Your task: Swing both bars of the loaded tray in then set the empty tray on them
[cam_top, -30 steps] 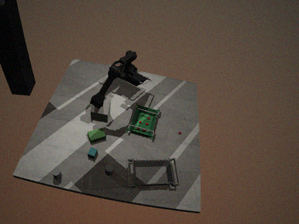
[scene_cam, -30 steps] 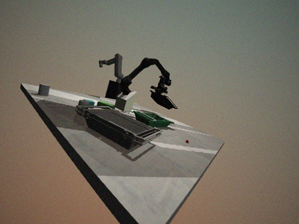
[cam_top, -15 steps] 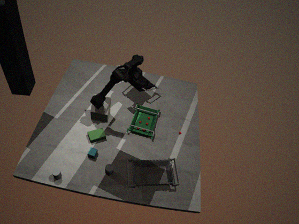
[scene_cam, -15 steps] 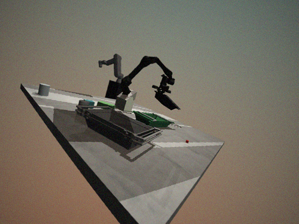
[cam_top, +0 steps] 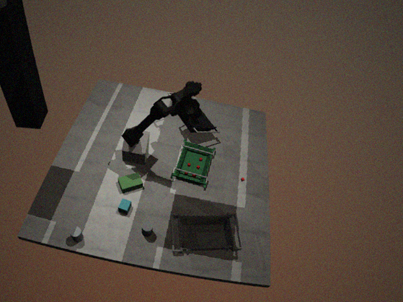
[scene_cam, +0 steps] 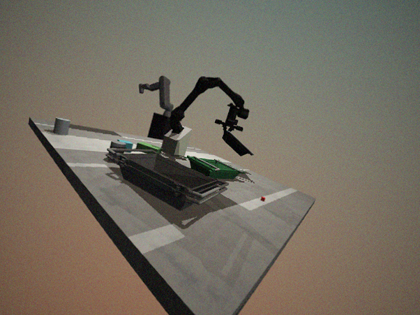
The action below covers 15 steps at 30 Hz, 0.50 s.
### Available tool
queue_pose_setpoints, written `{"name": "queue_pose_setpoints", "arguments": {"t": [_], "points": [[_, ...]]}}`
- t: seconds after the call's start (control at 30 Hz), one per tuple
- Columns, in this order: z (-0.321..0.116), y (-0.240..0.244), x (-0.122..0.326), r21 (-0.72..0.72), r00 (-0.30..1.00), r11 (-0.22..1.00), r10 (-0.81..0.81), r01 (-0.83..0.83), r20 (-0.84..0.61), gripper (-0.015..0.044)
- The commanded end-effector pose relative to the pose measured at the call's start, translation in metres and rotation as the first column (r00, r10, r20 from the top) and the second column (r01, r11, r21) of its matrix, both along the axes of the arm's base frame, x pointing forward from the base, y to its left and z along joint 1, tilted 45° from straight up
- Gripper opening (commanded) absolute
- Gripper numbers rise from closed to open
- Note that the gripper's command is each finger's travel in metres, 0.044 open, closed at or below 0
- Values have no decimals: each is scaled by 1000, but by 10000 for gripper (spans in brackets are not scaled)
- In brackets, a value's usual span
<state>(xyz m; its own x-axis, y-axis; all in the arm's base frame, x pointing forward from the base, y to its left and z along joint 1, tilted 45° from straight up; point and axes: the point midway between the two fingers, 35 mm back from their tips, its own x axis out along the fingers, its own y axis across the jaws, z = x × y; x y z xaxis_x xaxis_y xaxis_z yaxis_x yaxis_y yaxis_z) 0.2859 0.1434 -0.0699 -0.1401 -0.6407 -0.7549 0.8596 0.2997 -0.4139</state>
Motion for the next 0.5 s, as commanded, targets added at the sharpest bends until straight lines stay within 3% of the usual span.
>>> {"name": "queue_pose_setpoints", "arguments": {"t": [0.0, 0.47], "points": [[15, -5, 11, 7, 997, 999, -32, 32, 67, 0], [48, -54, 33, -15, 954, 978, -202, 210, 221, 0]]}}
